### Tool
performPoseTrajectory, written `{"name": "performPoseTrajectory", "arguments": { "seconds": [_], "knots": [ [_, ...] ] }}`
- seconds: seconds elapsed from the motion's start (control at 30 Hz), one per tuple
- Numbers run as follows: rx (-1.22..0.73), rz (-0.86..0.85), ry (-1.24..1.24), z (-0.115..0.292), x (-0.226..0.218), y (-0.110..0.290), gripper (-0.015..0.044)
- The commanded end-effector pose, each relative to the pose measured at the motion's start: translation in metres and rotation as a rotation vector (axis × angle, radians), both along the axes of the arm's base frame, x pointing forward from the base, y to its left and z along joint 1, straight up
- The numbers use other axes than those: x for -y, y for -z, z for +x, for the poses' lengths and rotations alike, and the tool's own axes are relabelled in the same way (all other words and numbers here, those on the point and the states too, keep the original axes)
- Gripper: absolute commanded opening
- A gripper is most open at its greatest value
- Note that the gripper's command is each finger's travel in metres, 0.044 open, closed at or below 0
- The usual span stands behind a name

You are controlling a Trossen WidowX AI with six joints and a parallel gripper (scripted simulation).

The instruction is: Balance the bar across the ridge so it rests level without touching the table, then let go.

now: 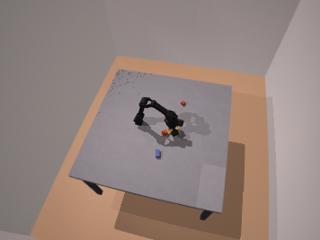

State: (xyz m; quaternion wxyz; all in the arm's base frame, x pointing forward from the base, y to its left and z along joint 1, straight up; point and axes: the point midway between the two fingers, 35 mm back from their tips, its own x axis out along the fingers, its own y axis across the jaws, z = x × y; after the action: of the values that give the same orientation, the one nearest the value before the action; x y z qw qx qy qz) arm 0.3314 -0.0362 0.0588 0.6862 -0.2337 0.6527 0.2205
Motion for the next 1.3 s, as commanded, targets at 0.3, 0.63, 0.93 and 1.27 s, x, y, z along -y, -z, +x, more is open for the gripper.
{"name": "performPoseTrajectory", "arguments": {
  "seconds": [0.3, 0.63, 0.93, 1.27],
  "knots": [
    [-0.016, -0.002, -0.005, -0.003, 0.000, 0.008, 0.0315],
    [-0.011, 0.001, 0.000, -0.002, 0.000, 0.007, 0.0210],
    [-0.011, 0.001, 0.000, -0.002, 0.000, 0.007, 0.0111],
    [-0.011, 0.001, -0.001, 0.000, 0.000, -0.012, 0.0000]
  ]
}}
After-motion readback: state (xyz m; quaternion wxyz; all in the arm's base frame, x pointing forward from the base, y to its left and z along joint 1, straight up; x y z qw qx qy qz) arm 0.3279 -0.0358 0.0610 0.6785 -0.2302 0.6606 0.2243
